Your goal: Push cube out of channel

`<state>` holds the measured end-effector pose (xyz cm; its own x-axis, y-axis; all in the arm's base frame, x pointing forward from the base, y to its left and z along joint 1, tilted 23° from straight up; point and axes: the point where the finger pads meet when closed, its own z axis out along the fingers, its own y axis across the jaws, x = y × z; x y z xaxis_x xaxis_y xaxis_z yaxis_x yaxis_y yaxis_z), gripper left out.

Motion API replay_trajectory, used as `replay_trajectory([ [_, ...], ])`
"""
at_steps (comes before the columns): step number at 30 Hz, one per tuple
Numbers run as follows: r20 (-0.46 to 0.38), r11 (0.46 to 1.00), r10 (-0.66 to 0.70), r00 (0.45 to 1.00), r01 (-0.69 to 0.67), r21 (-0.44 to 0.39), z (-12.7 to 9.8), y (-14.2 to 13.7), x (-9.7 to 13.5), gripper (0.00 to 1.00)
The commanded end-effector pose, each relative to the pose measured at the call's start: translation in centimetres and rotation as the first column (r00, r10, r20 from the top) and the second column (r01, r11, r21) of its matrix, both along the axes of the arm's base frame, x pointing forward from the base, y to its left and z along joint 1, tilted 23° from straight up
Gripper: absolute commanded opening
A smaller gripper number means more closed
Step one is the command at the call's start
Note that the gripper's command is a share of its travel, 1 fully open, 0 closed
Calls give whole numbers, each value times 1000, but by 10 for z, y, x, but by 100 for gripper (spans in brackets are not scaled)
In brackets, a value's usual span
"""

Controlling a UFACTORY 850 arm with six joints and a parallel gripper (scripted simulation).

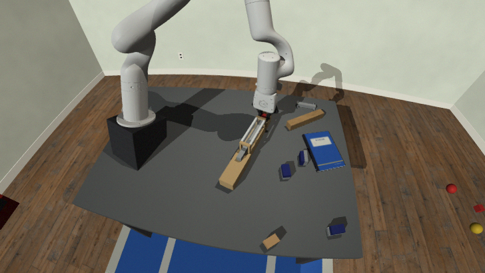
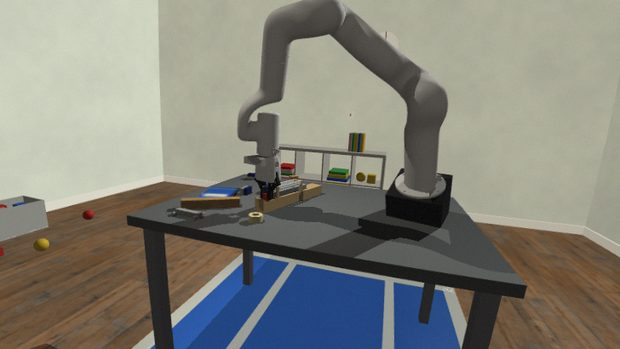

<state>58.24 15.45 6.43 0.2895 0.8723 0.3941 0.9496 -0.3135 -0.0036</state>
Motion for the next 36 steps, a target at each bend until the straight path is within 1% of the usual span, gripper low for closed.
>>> replay_trajectory([
  [1, 2, 1000, 0, 1000, 0, 0, 1, 0, 1, 0],
  [33, 2, 1000, 0, 1000, 0, 0, 1, 0, 1, 0],
  [36, 2, 1000, 0, 1000, 0, 0, 4, -2, 0, 0],
])
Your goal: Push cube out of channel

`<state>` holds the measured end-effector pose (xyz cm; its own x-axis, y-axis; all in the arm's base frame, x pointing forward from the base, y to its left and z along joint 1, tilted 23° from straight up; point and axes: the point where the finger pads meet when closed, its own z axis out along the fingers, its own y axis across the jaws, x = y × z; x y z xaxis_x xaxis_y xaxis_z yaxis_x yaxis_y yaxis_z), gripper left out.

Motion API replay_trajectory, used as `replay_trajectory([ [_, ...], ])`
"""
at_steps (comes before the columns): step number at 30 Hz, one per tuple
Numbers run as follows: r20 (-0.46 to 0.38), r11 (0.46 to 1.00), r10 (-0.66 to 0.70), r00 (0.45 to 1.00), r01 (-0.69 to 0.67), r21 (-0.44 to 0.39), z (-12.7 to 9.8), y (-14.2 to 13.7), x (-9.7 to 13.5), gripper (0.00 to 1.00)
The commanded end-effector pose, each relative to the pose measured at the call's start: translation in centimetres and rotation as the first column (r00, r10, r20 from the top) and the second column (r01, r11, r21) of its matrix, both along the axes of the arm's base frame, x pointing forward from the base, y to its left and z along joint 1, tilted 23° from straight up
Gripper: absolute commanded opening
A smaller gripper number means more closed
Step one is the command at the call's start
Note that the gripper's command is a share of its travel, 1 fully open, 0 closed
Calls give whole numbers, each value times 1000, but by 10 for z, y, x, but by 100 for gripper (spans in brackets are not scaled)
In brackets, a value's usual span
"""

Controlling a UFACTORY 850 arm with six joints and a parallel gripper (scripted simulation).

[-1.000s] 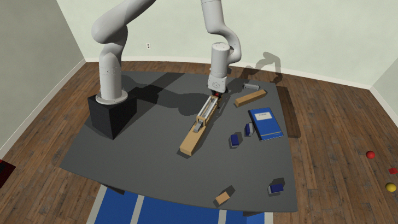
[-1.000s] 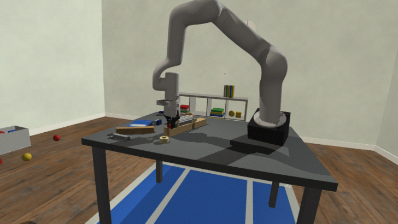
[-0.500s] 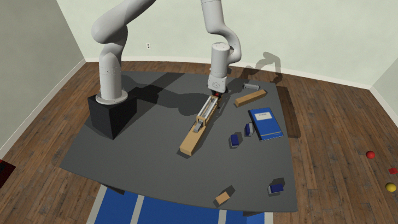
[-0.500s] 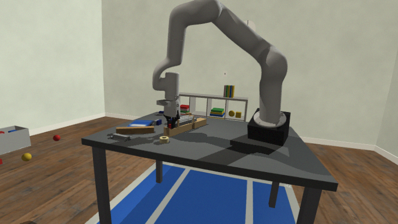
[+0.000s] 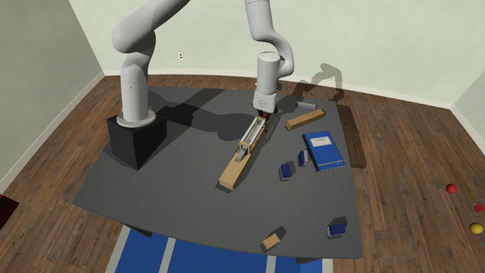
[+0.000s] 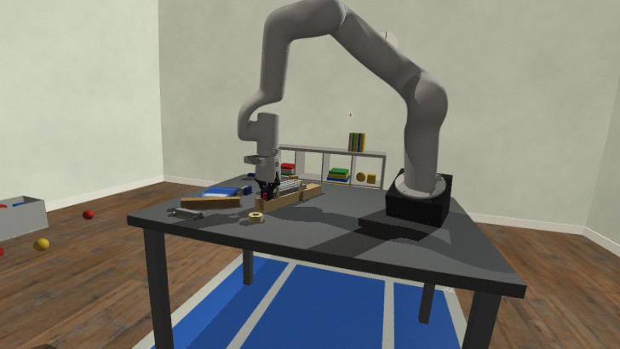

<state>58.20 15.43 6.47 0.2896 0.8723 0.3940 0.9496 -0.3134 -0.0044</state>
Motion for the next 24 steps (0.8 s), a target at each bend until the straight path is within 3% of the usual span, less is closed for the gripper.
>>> replay_trajectory([
  [1, 2, 1000, -1, 1000, 1, 0, 7, -3, 0, 0],
  [15, 2, 1000, -1, 1000, 1, 0, 71, -29, -8, 0],
  [24, 2, 1000, -1, 1000, 1, 0, 75, -30, -9, 0],
])
